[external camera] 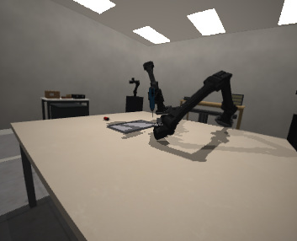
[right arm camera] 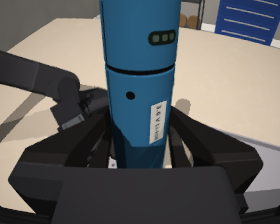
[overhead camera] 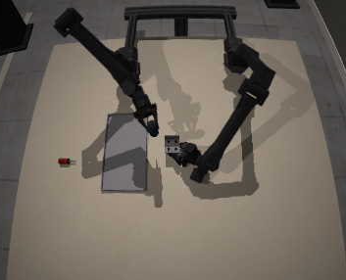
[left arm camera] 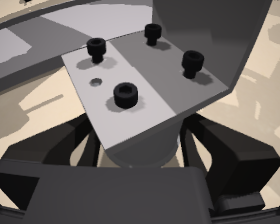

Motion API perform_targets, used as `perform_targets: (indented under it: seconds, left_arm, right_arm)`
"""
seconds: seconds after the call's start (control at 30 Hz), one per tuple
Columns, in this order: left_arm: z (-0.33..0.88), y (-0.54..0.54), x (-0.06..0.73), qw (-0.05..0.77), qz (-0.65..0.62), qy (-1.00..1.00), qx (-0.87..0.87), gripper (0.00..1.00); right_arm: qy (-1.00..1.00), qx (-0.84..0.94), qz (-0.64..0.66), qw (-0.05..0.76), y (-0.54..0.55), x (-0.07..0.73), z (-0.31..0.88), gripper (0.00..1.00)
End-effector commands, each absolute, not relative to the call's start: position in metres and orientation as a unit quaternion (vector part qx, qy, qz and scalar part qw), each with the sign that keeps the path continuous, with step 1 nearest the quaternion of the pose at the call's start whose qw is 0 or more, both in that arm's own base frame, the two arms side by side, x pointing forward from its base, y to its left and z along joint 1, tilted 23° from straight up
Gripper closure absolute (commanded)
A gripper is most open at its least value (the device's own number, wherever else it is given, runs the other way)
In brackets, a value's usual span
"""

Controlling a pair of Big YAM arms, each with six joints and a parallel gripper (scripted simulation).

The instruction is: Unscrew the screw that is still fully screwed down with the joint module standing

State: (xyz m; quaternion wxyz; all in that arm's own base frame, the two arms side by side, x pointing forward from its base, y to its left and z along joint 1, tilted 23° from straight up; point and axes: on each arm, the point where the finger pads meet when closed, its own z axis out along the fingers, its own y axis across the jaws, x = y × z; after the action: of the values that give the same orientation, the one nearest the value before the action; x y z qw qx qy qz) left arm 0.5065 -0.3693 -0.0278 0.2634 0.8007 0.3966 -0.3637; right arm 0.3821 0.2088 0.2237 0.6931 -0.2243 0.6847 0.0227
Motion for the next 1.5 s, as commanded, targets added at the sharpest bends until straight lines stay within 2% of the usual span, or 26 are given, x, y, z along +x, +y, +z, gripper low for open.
perform_targets:
  seconds: [0.0,0.4,0.8,0.9,1.47]
  left_arm:
    - [-0.019,-0.375,0.513,0.273,-0.356,0.389,0.804,0.41]
    - [-0.019,-0.375,0.513,0.273,-0.356,0.389,0.804,0.41]
    - [-0.019,-0.375,0.513,0.273,-0.356,0.389,0.804,0.41]
    - [-0.019,-0.375,0.513,0.273,-0.356,0.389,0.804,0.41]
    - [-0.019,-0.375,0.513,0.273,-0.356,0.389,0.804,0.41]
  right_arm:
    - [0.649,-0.238,0.035,0.722,0.226,0.368,0.246,0.58]
    - [0.611,-0.252,0.050,0.749,0.254,0.356,0.268,0.58]
    - [0.579,-0.291,0.062,0.759,0.273,0.309,0.251,0.58]
    - [0.561,-0.276,0.071,0.777,0.281,0.315,0.279,0.58]
    - [0.558,-0.274,0.066,0.780,0.280,0.319,0.278,0.58]
